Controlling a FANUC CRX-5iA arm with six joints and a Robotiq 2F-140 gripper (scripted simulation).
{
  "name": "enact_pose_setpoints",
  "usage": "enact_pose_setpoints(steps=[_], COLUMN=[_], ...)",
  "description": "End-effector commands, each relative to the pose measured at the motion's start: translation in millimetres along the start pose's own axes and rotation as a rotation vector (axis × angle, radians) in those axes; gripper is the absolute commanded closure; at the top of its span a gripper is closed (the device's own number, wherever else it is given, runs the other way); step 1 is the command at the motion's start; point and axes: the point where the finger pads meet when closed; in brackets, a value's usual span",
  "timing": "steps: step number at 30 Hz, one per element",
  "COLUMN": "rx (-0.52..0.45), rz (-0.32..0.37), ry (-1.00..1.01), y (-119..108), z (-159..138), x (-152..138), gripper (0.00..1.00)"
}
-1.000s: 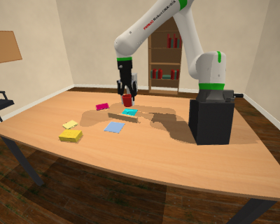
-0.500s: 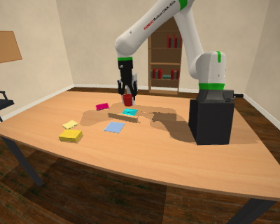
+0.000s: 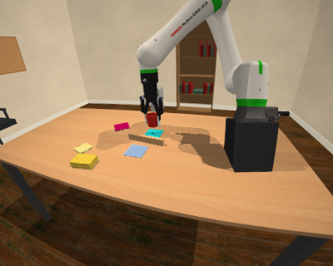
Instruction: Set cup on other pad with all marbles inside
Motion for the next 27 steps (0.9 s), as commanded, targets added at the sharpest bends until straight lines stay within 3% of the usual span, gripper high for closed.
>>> enact_pose_setpoints(steps=[1, 11, 27], rx=[0.000, 0.000, 0.000], rz=[0.000, 0.000, 0.000], ry=[0.000, 0.000, 0.000], y=[4, 27, 41], z=[0, 0, 0], x=[0, 0, 0], gripper=[0.51, 0.51, 0.51])
Point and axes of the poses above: the point where the finger pads meet when closed, its own y axis out along the fingers, its own x axis across the jaws, z = x × y, and after that the axes turned 10 degrees about y, right-handed
